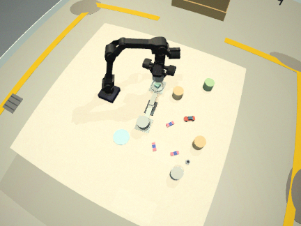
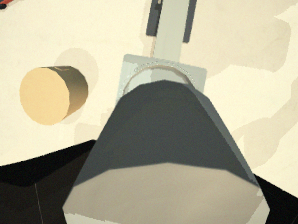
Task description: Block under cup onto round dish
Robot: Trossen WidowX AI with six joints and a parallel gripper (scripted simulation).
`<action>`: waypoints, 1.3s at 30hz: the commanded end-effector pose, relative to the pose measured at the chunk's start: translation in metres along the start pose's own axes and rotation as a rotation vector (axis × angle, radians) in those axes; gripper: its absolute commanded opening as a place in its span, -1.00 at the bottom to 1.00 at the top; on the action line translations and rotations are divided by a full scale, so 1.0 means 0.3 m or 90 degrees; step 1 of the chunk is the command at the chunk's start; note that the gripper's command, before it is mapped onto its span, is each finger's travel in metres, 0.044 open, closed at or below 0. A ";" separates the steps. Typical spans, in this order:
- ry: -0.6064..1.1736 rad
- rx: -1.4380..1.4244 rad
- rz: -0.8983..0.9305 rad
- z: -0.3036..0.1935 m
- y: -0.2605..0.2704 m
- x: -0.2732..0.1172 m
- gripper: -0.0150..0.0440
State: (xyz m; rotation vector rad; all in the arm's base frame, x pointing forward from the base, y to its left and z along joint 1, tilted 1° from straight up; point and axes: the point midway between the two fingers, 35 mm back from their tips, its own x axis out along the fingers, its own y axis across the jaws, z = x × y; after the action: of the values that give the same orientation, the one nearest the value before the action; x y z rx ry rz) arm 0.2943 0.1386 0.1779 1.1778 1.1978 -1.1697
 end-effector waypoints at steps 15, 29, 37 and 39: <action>0.000 0.000 0.001 -0.001 0.001 0.001 -0.49; 0.000 0.000 0.001 -0.001 0.001 0.001 -0.49; 0.003 0.001 0.003 -0.092 -0.029 0.075 -0.49; 0.004 0.001 0.004 -0.143 -0.054 0.118 -0.49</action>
State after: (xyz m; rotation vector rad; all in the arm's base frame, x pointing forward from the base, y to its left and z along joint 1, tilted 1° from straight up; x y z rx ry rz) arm 0.2886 0.1605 0.1587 1.1977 1.1905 -1.1659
